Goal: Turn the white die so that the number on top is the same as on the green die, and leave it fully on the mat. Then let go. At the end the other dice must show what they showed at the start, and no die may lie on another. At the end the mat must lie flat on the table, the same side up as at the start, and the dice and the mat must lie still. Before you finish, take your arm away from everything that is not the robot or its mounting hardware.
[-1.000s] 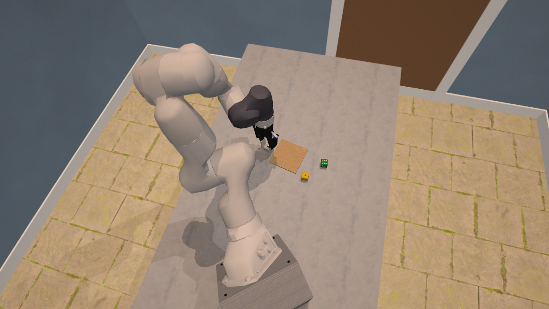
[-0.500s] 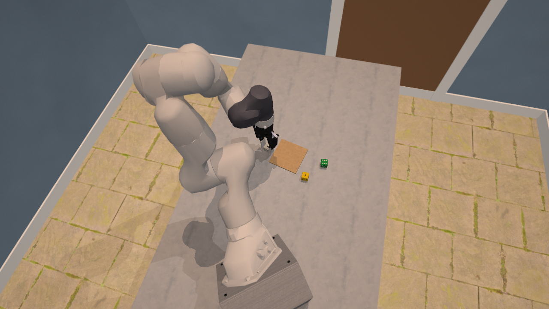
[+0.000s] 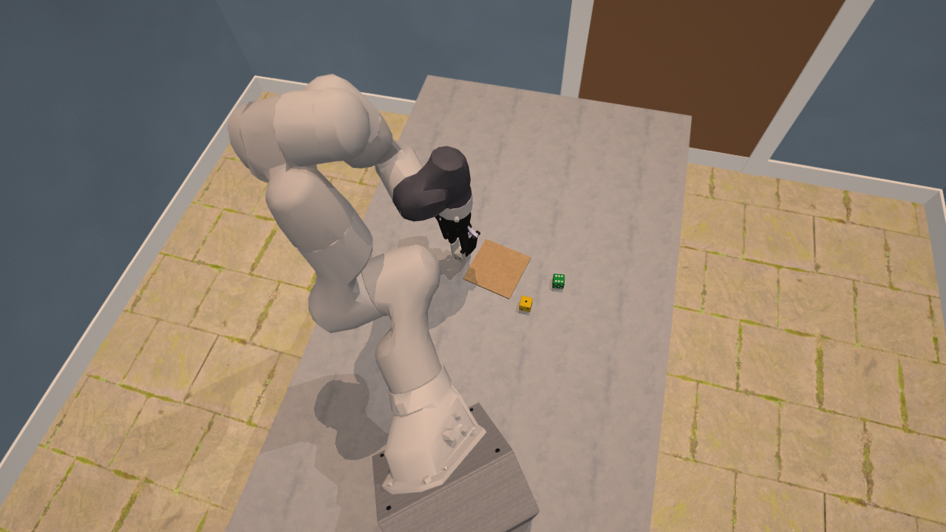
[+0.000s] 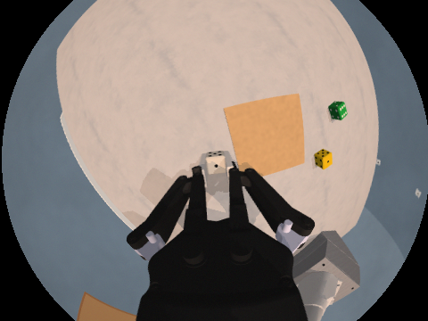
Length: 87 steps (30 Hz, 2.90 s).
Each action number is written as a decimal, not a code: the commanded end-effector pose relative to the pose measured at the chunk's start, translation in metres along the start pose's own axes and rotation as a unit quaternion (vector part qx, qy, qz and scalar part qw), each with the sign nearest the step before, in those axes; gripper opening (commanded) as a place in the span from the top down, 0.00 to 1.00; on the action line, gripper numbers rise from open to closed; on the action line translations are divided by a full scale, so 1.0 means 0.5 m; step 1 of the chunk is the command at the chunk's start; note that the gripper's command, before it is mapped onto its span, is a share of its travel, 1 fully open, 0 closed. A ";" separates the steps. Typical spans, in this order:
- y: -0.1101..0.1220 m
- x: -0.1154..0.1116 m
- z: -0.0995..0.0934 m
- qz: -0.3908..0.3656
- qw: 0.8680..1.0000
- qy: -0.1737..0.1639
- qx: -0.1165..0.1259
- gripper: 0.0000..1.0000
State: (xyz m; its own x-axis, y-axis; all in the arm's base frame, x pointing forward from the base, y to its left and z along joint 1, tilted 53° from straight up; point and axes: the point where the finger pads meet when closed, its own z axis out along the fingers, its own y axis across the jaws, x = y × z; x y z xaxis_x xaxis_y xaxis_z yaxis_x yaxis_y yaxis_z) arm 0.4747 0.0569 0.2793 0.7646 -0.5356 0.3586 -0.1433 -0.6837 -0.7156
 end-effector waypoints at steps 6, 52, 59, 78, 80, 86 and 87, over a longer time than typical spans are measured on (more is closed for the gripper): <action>0.000 0.004 -0.001 -0.002 1.000 0.002 0.000 0.84; 0.000 0.003 -0.201 -0.002 1.000 0.002 0.000 0.84; 0.001 0.003 -0.200 0.003 1.000 0.002 0.000 0.84; 0.046 0.019 -0.193 0.251 0.968 0.001 -0.005 0.84; 0.050 0.020 -0.192 0.273 0.962 0.001 -0.006 0.84; 0.061 0.024 -0.191 0.333 0.943 0.001 -0.006 0.84; 0.063 0.024 -0.191 0.343 0.939 0.001 -0.007 0.84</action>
State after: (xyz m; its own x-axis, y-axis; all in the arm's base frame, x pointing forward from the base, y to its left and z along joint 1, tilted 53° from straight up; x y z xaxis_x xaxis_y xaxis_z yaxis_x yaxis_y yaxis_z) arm 0.4195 -0.0201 0.3182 0.5681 -0.8209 -0.0576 -0.5319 -0.3129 -0.7869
